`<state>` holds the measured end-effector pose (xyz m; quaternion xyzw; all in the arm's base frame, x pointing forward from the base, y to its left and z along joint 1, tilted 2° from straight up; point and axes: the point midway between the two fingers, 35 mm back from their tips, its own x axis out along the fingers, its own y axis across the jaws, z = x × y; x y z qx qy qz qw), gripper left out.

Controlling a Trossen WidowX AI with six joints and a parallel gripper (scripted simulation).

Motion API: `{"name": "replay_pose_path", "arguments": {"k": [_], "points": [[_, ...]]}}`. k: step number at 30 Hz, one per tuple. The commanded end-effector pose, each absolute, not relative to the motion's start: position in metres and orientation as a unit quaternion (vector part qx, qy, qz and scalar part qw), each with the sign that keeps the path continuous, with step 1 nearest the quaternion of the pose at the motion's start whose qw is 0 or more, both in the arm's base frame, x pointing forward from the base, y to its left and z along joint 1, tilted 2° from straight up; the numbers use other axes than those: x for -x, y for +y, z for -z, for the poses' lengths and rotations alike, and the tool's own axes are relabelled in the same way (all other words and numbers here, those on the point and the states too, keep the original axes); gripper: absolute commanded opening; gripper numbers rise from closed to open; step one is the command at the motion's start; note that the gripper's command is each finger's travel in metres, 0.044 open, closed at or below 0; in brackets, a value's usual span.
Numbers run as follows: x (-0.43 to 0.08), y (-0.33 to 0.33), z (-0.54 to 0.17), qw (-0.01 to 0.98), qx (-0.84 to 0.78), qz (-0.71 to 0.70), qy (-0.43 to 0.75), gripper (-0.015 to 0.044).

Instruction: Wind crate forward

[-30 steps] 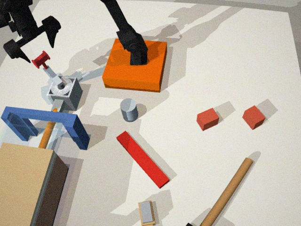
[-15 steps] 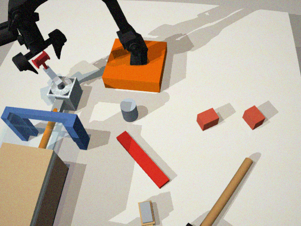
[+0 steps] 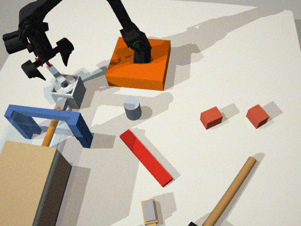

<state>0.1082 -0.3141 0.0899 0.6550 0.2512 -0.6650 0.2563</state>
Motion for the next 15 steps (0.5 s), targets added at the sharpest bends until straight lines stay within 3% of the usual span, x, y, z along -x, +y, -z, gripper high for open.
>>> {"name": "replay_pose_path", "arguments": {"k": [1,13,15], "points": [[-0.107,-0.314,-0.082,0.256,-0.654,0.666,0.252,0.0440],[-0.107,-0.314,-0.068,0.256,-0.654,0.666,0.252,0.0440],[-0.108,-0.314,-0.072,0.256,-0.655,0.665,0.252,0.0387]]}}
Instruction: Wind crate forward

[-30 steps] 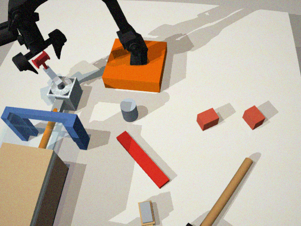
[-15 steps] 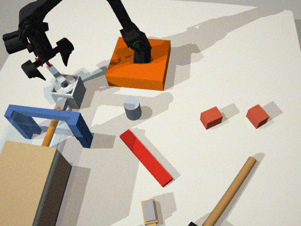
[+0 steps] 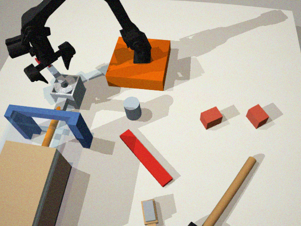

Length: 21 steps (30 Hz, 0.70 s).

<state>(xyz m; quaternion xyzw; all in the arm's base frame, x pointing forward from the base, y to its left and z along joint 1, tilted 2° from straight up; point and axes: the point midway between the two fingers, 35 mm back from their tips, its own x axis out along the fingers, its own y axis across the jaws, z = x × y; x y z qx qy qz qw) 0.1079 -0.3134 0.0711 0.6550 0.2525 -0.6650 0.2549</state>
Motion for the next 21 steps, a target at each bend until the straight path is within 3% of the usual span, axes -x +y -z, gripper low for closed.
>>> {"name": "replay_pose_path", "arguments": {"k": [1,9,21], "points": [[-0.1080,-0.3136,-0.0724,0.256,-0.655,0.665,0.252,0.0361],[-0.1080,-0.3136,-0.0724,0.256,-0.655,0.665,0.252,0.0151],[-0.1080,-0.3136,-0.0724,0.256,-0.655,0.665,0.252,0.0071]]}}
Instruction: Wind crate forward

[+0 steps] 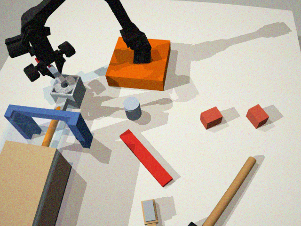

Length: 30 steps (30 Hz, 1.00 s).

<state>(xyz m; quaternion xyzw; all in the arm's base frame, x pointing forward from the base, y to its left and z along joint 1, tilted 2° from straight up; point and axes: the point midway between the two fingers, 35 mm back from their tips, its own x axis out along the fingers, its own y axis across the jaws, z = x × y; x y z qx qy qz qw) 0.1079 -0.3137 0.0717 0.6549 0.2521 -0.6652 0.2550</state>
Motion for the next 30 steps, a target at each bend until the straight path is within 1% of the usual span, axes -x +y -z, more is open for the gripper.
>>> {"name": "replay_pose_path", "arguments": {"k": [1,3,18,30], "points": [[-0.1080,-0.3136,-0.0724,0.256,-0.655,0.665,0.252,0.0045],[-0.1080,-0.3136,-0.0724,0.256,-0.655,0.665,0.252,0.0000],[-0.1094,-0.3084,-0.0758,0.280,-0.637,0.682,0.226,0.0000],[-0.1094,-0.3088,-0.0759,0.276,-0.640,0.679,0.230,0.0000]]}}
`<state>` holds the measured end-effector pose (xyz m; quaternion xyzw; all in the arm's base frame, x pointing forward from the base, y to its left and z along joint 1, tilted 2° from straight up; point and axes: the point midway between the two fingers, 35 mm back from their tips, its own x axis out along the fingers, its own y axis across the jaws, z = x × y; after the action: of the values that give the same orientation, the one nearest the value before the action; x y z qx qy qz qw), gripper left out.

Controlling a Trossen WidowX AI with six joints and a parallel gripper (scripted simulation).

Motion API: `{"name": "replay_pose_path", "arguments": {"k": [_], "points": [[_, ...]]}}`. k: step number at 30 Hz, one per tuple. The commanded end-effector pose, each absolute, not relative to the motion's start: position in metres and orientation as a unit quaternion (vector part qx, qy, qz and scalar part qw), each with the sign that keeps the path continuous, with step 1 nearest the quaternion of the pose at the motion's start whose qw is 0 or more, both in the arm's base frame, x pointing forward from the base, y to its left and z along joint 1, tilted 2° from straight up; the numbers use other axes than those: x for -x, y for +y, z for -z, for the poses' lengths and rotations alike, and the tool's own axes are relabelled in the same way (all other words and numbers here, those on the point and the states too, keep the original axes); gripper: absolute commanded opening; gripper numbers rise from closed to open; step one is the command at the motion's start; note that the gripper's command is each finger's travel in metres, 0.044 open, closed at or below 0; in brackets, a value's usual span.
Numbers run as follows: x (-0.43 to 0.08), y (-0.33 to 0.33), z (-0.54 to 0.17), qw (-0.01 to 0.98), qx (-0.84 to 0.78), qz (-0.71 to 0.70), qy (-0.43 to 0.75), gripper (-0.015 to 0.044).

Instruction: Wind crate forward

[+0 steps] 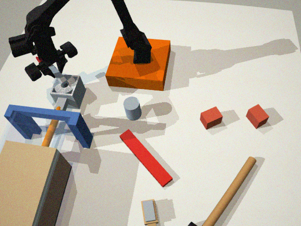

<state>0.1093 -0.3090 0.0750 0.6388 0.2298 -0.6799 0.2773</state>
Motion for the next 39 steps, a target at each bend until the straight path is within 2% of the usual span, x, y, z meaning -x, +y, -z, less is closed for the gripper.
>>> {"name": "replay_pose_path", "arguments": {"k": [1,17,39], "points": [[-0.109,-0.309,-0.076,0.276,-0.640,0.679,0.230,0.0000],[-0.107,-0.306,-0.071,0.248,-0.648,0.691,0.201,0.0000],[-0.108,-0.307,-0.060,0.259,-0.644,0.687,0.214,0.0000]]}}
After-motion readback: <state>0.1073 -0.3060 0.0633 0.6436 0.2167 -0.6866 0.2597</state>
